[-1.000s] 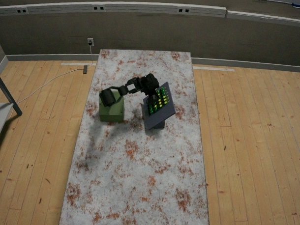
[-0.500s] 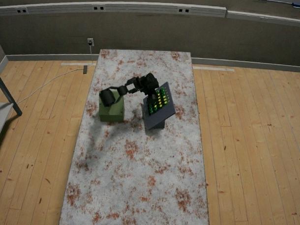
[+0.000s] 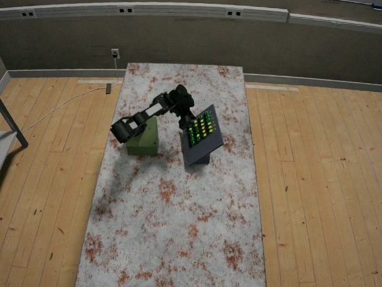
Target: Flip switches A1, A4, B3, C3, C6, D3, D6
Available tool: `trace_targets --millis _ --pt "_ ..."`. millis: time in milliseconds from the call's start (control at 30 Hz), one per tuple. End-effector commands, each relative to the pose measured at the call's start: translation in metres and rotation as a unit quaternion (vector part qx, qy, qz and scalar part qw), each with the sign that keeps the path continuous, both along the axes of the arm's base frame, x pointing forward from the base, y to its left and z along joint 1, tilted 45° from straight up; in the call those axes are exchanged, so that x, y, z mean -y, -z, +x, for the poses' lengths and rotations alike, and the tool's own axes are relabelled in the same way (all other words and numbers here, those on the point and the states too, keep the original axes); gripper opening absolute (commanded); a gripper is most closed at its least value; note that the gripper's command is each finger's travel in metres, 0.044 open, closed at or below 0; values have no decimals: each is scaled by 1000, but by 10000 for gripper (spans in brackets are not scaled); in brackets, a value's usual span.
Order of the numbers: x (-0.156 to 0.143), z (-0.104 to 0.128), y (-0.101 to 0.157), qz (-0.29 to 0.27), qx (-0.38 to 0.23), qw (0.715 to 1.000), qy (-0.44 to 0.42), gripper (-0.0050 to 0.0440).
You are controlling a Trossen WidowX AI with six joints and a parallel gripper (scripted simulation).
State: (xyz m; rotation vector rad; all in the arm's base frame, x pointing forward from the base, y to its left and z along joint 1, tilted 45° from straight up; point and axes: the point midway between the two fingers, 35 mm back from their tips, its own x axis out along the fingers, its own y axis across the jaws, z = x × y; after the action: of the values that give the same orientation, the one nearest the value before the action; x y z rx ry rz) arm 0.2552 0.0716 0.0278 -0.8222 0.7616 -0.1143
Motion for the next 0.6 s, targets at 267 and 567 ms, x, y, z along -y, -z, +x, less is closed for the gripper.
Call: trace_targets --millis 267,567 --pt "23 -31 15 -1 -3 1000 -1 -50" --pt "38 -9 37 -11 -24 1000 9 -50"
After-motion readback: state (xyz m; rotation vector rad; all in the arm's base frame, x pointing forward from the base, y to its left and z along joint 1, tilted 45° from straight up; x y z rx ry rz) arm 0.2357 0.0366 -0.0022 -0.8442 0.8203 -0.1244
